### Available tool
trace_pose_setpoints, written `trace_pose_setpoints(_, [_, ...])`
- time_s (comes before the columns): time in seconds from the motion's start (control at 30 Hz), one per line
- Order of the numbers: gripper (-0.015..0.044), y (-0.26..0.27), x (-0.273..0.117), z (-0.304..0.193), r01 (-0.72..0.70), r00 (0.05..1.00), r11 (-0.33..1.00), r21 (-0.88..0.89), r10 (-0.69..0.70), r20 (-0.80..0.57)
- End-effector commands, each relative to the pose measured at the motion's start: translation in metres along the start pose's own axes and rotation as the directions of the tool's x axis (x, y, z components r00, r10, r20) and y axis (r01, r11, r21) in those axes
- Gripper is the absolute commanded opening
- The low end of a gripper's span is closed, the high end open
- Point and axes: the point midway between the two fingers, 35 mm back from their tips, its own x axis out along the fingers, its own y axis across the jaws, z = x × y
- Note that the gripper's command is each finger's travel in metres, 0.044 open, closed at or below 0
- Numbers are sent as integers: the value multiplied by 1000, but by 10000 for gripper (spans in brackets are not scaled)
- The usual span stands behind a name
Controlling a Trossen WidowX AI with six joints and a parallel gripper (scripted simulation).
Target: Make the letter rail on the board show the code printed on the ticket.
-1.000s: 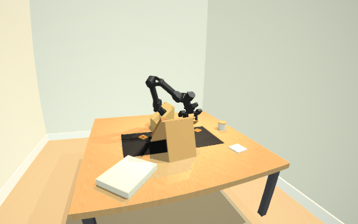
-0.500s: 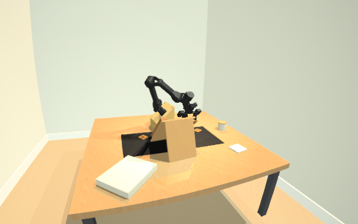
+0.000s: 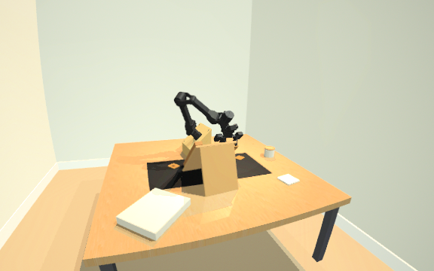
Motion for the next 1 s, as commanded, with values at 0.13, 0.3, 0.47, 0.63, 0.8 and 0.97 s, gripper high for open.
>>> trace_pose_setpoints(0.13, [0, -5, -1, 2, -3, 1000, 1000, 1, 3, 5])
trace_pose_setpoints(0.3, [0, -8, -1, 2, -3, 1000, 1000, 1, 3, 5])
trace_pose_setpoints(0.47, [0, -10, -1, 2, -3, 1000, 1000, 1, 3, 5])
trace_pose_setpoints(0.63, [0, -13, -1, 2, -3, 1000, 1000, 0, 3, 5])
trace_pose_setpoints(0.8, [0, -15, -1, 2, -3, 1000, 1000, 0, 3, 5])
trace_pose_setpoints(0.97, [0, -18, -1, 2, -3, 1000, 1000, 0, 3, 4])
